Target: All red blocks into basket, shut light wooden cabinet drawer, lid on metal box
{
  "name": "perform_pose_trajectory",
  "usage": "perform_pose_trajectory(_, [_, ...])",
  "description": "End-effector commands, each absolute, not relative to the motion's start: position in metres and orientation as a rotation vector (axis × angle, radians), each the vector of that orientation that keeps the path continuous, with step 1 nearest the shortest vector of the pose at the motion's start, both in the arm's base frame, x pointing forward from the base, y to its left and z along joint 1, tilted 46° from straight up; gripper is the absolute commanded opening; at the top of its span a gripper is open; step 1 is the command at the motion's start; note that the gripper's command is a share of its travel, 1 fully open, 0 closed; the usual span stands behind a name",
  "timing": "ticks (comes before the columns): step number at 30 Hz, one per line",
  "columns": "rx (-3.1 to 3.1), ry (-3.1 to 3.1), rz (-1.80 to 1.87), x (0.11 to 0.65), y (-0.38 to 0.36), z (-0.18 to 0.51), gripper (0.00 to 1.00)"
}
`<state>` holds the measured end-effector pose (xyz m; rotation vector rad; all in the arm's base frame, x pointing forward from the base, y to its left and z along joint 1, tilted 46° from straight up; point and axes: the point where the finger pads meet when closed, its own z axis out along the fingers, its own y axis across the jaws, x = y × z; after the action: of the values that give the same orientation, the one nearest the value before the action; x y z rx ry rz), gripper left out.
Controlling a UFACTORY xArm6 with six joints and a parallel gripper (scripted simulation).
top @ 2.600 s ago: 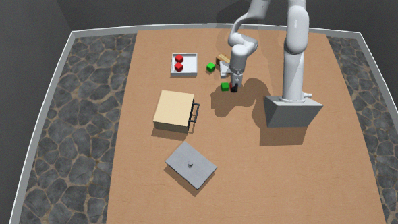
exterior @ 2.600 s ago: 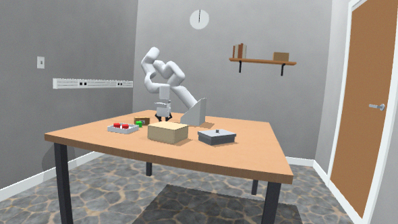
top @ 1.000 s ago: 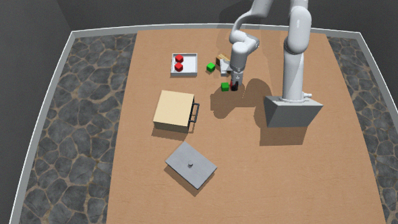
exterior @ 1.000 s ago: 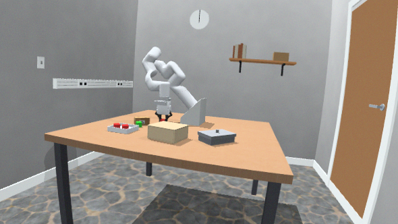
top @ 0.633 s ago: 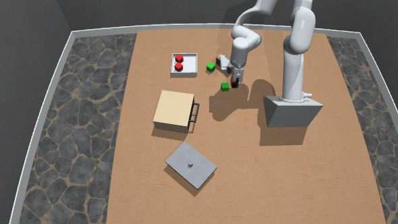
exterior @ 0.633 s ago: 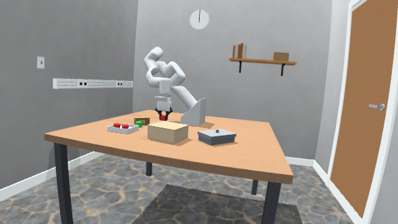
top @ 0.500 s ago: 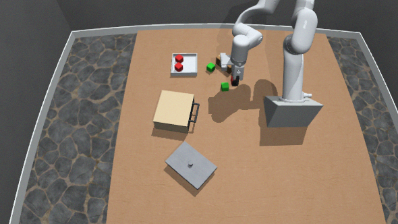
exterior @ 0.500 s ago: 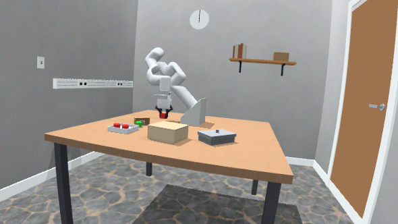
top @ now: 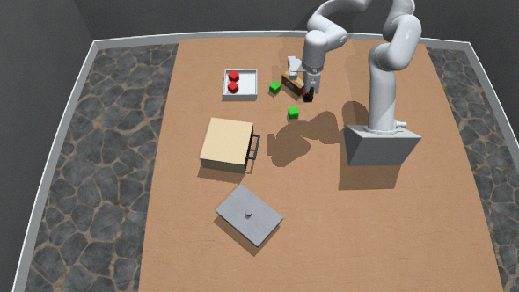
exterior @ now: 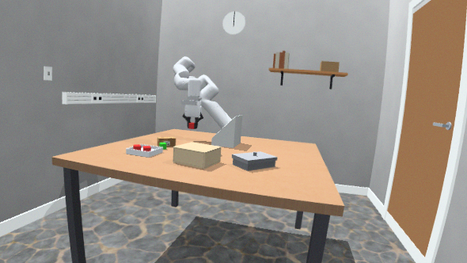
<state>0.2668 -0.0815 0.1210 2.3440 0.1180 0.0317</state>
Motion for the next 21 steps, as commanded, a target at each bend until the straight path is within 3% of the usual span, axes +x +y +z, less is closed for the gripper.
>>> perform_pose_trajectory(1, [2.338,0.113,0.030,0.263,-0.063,0.143,0.00])
perform_pose_trajectory(21, [2.338,0.125,0.025,0.266,-0.052,0.155,0.00])
